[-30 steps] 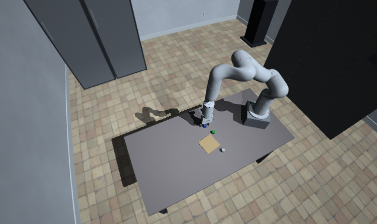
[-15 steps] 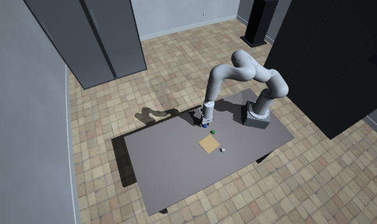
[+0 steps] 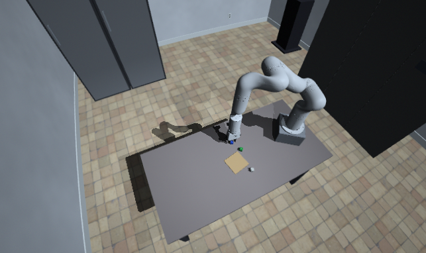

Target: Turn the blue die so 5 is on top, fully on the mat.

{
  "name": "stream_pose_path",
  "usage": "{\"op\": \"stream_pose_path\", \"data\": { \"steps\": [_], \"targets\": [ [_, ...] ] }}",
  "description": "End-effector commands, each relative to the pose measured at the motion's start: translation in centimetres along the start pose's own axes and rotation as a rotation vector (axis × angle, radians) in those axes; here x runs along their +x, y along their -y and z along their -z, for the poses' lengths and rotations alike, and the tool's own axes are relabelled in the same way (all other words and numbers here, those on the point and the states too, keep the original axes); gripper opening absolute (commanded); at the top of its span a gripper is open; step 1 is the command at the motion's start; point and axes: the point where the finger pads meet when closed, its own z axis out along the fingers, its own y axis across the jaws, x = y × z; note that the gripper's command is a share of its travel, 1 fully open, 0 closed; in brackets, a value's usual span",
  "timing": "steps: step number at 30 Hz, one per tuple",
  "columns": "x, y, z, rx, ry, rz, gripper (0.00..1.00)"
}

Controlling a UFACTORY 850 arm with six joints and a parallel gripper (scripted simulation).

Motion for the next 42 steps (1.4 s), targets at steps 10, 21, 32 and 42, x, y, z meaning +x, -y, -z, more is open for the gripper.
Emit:
{"op": "stream_pose_path", "data": {
  "steps": [10, 21, 32, 42],
  "targets": [
    [0.0, 0.1, 0.1, 0.002, 0.0, 0.0, 0.42],
    [0.0, 0.1, 0.1, 0.002, 0.0, 0.0, 0.42],
    [0.0, 0.1, -0.1, 0.002, 0.0, 0.0, 0.42],
    [0.0, 0.1, -1.8, 0.002, 0.0, 0.0, 0.42]
  ]
}}
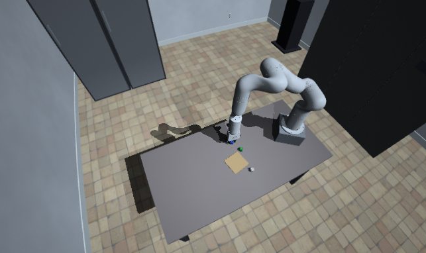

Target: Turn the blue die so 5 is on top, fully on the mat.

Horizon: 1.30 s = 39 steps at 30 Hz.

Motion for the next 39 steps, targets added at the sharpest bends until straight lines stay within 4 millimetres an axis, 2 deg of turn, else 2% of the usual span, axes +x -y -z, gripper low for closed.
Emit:
{"op": "stream_pose_path", "data": {
  "steps": [1, 13, 39],
  "targets": [
    [0.0, 0.1, -0.8, 0.004, 0.002, 0.0, 0.42],
    [0.0, 0.1, -1.8, 0.004, 0.002, 0.0, 0.42],
    [0.0, 0.1, -1.8, 0.003, 0.002, 0.0, 0.42]
  ]
}}
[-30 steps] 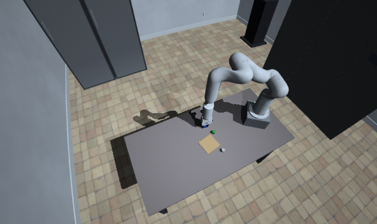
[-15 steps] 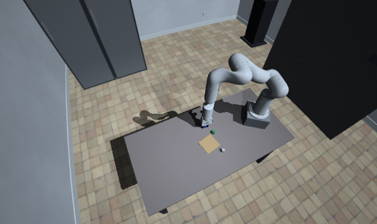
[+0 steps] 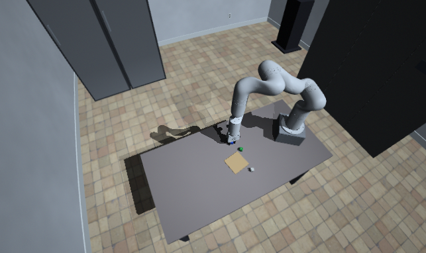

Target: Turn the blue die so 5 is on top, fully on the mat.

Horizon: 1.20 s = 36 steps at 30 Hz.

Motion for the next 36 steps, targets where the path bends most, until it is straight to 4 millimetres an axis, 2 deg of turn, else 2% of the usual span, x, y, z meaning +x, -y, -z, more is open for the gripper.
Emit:
{"op": "stream_pose_path", "data": {
  "steps": [1, 14, 15, 36],
  "targets": [
    [0.01, 0.07, 0.05, 0.006, 0.004, 0.0, 0.42],
    [0.01, 0.07, 0.05, 0.006, 0.004, 0.0, 0.42],
    [0.01, 0.07, 0.05, 0.006, 0.004, 0.0, 0.21],
    [0.01, 0.07, 0.05, 0.006, 0.004, 0.0, 0.21]
  ]
}}
